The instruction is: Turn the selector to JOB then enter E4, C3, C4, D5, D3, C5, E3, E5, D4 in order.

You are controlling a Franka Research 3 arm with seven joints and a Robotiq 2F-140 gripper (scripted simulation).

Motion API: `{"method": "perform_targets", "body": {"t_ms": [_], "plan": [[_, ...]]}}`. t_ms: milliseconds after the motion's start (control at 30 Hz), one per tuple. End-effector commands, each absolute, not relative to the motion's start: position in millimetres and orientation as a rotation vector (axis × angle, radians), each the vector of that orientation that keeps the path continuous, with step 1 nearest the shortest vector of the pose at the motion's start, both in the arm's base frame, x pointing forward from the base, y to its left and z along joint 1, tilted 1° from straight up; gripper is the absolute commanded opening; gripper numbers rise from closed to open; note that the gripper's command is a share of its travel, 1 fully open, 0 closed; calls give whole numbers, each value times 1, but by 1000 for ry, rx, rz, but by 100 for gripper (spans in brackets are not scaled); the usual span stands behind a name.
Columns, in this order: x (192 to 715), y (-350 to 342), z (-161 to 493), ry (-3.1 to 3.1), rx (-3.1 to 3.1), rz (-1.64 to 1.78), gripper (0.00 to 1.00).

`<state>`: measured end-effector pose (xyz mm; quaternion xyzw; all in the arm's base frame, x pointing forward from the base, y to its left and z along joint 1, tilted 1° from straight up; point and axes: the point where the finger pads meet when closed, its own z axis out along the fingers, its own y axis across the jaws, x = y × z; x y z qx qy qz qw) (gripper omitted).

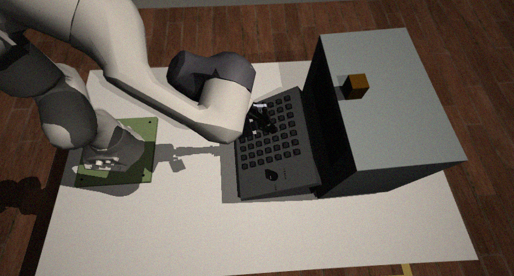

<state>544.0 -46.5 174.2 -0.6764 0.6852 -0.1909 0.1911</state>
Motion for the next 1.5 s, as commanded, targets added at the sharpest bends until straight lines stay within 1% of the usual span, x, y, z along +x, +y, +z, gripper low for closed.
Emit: {"method": "perform_targets", "body": {"t_ms": [0,200,967,1467], "plan": [[550,-67,178,1919,-1916,-529,10],[564,-100,187,1919,-1916,-529,10],[575,-100,169,1919,-1916,-528,10],[575,-100,168,1919,-1916,-529,10]]}}
